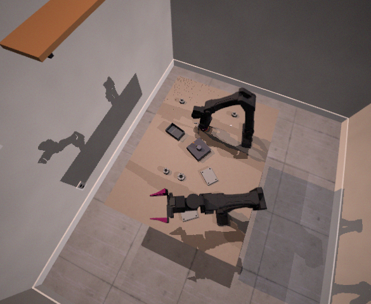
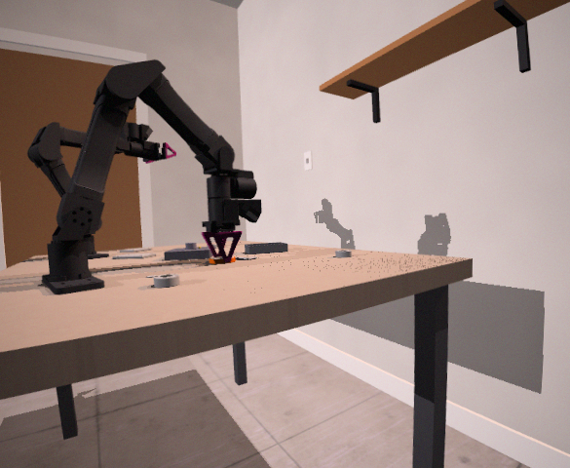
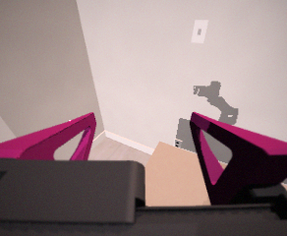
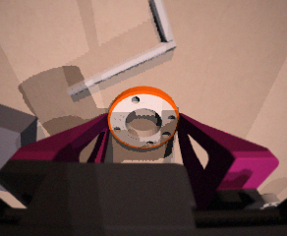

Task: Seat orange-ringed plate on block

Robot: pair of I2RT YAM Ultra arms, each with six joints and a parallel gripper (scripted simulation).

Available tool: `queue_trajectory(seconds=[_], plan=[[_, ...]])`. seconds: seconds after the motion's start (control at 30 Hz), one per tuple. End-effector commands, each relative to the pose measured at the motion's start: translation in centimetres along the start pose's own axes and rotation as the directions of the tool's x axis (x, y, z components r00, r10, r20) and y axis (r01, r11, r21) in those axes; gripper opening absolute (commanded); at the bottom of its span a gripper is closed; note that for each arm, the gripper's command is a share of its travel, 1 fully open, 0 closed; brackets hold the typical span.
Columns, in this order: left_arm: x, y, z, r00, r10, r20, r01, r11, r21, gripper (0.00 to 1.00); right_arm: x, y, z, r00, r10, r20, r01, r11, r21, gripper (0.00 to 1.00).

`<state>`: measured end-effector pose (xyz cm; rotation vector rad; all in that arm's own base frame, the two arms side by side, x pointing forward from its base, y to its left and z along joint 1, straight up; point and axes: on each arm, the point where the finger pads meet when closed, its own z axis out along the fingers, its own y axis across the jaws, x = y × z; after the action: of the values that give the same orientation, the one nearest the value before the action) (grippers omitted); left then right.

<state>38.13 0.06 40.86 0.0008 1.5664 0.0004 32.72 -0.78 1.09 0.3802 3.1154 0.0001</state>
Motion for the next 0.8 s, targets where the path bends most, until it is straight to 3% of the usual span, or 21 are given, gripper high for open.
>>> queue_trajectory(seconds=[0.0,0.77], plan=[[-1.6,0.1,-0.4,0.999,-0.005,0.044,0.006,1.0,-0.001,1.0,-2.2,0.4,-2.1,0.996,-0.003,0.092,0.004,1.0,-0.01,0.0],[-1.6,0.1,-0.4,0.999,-0.005,0.044,0.006,1.0,-0.001,1.0,-1.4,0.3,-3.6,0.998,-0.005,0.069,0.006,1.0,-0.005,0.0]])
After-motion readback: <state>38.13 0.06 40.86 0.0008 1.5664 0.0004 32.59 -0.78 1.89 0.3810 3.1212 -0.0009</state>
